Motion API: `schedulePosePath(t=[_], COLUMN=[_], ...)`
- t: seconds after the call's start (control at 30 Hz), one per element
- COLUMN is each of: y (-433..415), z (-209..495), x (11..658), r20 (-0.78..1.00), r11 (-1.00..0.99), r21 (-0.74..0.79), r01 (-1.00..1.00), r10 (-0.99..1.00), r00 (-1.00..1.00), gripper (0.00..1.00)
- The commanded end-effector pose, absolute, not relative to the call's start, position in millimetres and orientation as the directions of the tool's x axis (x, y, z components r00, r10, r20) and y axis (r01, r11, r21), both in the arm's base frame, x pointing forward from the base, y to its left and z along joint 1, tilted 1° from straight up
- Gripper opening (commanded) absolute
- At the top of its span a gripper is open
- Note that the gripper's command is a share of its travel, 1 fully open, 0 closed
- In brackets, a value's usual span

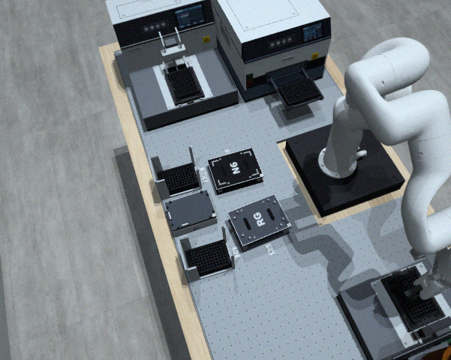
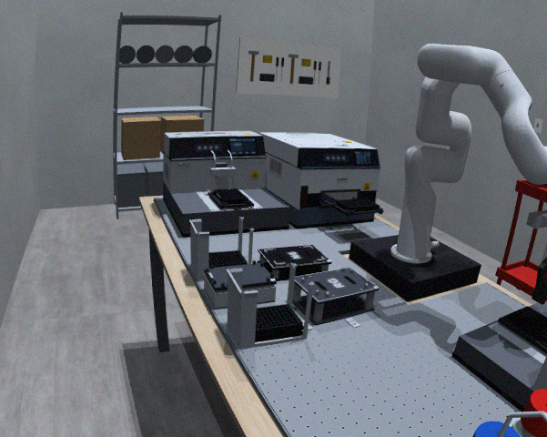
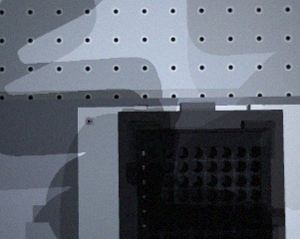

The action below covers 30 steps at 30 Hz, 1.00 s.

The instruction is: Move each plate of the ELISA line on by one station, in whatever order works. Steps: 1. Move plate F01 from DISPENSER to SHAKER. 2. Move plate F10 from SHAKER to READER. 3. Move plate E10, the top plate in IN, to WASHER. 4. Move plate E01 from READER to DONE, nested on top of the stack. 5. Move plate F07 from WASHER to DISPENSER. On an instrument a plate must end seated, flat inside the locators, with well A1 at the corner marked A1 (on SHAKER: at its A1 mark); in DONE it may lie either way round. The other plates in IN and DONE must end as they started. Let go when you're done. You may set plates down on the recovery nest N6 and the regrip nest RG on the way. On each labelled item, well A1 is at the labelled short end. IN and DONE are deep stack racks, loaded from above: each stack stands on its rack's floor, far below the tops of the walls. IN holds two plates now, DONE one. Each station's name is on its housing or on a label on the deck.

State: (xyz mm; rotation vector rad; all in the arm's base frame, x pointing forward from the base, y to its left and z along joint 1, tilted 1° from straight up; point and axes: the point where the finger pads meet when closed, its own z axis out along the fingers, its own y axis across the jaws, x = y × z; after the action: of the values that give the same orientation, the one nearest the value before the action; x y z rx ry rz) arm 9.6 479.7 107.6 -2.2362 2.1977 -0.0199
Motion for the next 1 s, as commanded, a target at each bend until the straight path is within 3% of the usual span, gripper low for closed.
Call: schedulePosePath(t=[0.0, 0.97], y=[481, 481], z=[105, 71], x=[10, 10], r20=[0.000, 0.000], r11=[-0.017, -0.017], r21=[-0.014, -0.014], r01=[-1.000, -1.000], r10=[-1.000, -1.000], r00=[0.017, 0.017], gripper=[1.00, 1.00])
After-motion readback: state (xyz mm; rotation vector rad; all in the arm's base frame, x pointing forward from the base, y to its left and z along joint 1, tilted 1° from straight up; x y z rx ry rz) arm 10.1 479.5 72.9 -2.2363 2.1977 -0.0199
